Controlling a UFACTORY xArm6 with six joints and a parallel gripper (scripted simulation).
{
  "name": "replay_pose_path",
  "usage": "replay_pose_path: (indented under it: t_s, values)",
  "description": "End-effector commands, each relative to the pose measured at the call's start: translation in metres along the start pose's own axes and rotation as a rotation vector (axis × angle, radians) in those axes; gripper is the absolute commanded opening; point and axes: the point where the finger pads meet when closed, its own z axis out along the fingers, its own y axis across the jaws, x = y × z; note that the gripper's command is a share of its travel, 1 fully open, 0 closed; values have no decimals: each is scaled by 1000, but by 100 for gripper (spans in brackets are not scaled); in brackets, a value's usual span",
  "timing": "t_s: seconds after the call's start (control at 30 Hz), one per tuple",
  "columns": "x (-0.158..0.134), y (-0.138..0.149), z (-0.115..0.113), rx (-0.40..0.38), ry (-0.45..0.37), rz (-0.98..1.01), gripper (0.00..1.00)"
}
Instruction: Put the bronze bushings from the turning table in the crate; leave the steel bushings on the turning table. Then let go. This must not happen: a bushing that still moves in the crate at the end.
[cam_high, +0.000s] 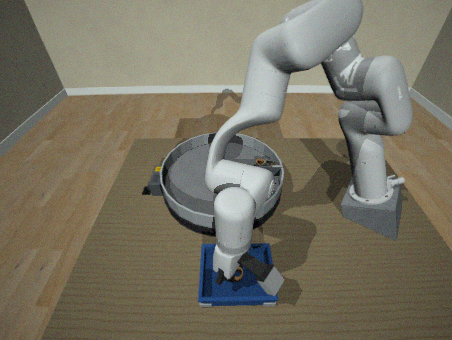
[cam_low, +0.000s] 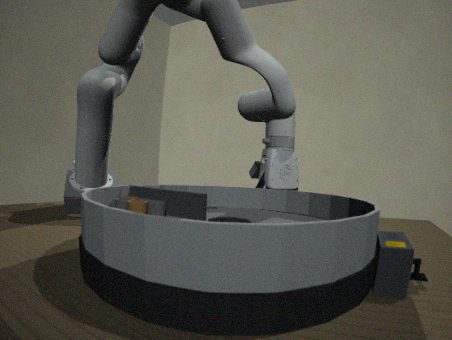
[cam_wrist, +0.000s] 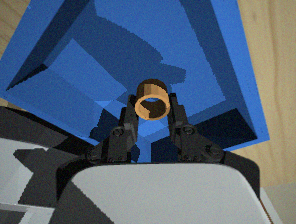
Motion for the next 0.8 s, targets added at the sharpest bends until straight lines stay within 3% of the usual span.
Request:
replay_pose_path:
  t_s: [0.0,0.77]
  values:
    - [-1,1,-1,-4,-1,1,0]
    - [-1,1,3,-4,-1,1,0]
